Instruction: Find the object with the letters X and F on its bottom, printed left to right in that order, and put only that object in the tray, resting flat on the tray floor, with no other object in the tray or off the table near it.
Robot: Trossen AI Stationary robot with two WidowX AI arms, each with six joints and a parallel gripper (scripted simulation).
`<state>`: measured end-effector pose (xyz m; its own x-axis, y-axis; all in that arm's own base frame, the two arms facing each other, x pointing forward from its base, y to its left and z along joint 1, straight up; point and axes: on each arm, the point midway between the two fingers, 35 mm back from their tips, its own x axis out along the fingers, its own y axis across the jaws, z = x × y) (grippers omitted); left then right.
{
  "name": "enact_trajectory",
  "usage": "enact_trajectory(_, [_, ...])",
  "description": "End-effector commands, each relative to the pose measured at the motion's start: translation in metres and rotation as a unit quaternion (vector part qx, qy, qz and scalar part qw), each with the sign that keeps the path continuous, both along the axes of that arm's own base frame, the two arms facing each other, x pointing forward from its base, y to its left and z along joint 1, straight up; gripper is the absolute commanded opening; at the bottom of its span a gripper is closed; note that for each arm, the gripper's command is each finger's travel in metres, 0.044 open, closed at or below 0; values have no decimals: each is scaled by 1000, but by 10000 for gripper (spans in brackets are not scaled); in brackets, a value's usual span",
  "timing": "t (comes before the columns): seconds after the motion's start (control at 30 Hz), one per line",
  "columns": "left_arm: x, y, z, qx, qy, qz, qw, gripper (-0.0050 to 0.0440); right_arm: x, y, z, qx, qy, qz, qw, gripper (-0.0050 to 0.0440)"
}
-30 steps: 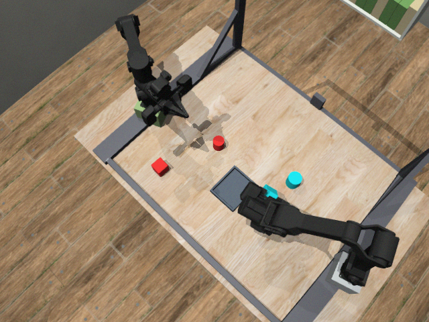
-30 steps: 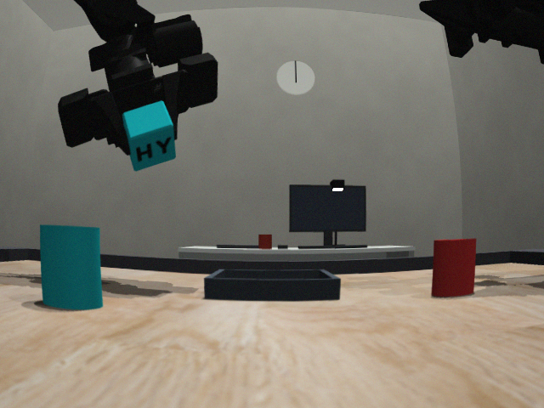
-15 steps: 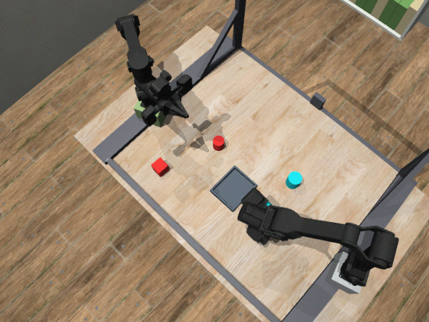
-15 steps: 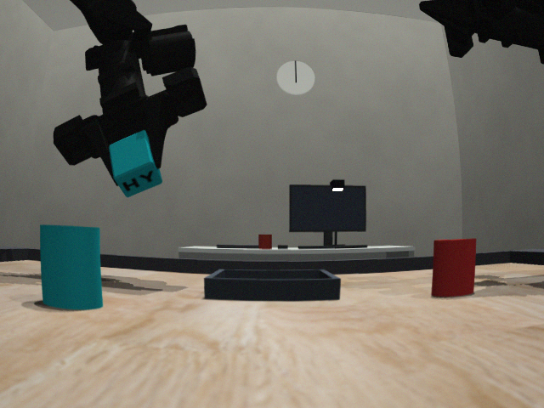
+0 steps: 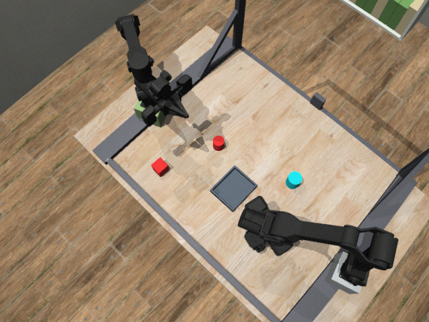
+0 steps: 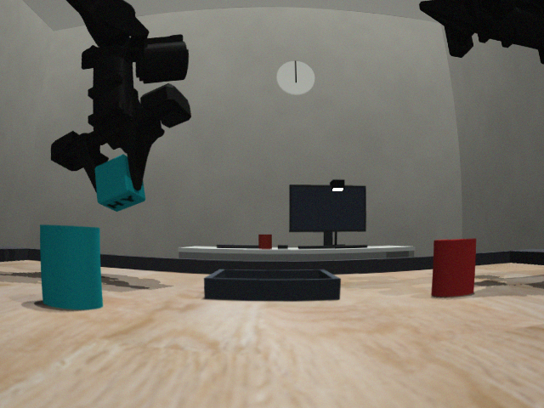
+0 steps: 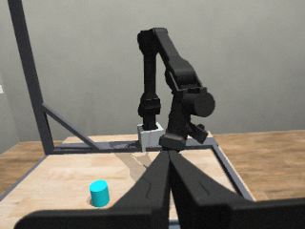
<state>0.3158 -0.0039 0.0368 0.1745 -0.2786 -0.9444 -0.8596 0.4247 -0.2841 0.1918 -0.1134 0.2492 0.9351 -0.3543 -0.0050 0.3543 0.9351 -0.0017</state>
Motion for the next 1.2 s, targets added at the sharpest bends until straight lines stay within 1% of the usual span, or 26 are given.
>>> enact_trajectory(0.0, [-5,11,-2,33,1,-30,999,171,-1,1,7,-4,-6,-1,1000,-50])
enact_trajectory(0.2, [-16,27,-7,79,15,-82,993,171,-1,1,7,-4,-6,-1,1000,-50])
enact_trajectory(0.3, [-18,30,-7,87,17,-91,992,171,-1,1,7,-4,-6,-1,1000,-50])
enact_trajectory(0.63, [-38,56,-13,151,53,-185,970,171,-1,1,7,-4,-6,-1,1000,-50])
enact_trajectory(0.73, [-42,59,-15,158,63,-199,965,171,-1,1,7,-4,-6,-1,1000,-50])
enact_trajectory(0.87, [-38,59,-12,162,54,-200,965,171,-1,1,7,-4,-6,-1,1000,-50])
enact_trajectory(1.17, [-40,59,-39,157,59,-202,965,171,-1,1,7,-4,-6,-1,1000,-50])
